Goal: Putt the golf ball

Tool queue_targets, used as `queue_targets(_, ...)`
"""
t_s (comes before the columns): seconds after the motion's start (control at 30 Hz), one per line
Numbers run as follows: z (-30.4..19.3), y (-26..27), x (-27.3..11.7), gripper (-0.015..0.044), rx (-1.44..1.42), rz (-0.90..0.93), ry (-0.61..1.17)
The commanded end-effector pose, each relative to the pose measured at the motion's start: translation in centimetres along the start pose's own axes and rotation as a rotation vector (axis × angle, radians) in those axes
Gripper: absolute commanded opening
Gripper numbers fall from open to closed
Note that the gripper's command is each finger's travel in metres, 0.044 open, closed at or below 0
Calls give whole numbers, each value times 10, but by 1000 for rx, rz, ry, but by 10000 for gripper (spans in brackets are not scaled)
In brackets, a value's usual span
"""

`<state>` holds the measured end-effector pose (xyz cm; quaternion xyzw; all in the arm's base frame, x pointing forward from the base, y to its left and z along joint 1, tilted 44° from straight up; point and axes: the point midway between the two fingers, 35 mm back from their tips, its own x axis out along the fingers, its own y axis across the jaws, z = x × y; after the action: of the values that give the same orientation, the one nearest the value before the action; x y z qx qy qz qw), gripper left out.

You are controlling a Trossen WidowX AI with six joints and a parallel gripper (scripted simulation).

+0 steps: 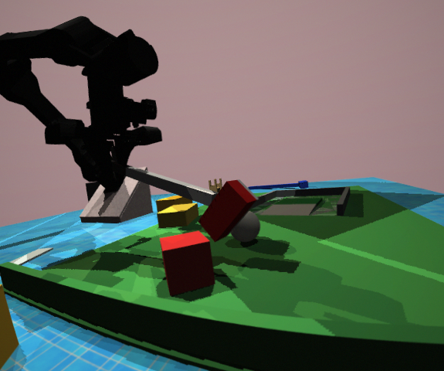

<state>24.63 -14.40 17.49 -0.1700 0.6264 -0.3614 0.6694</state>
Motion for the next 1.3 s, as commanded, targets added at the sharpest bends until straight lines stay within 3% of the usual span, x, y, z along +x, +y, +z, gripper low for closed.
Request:
queue_targets(0.0,0,-2,2,0,4,-1,-15)
queue_targets(0.47,0,-2,25,0,4,-2,-15)
queue_targets(1.07,0,-5,26,0,-2,-6,-6)
queue_targets(1.27,5,59,27,0,1,8,-8)
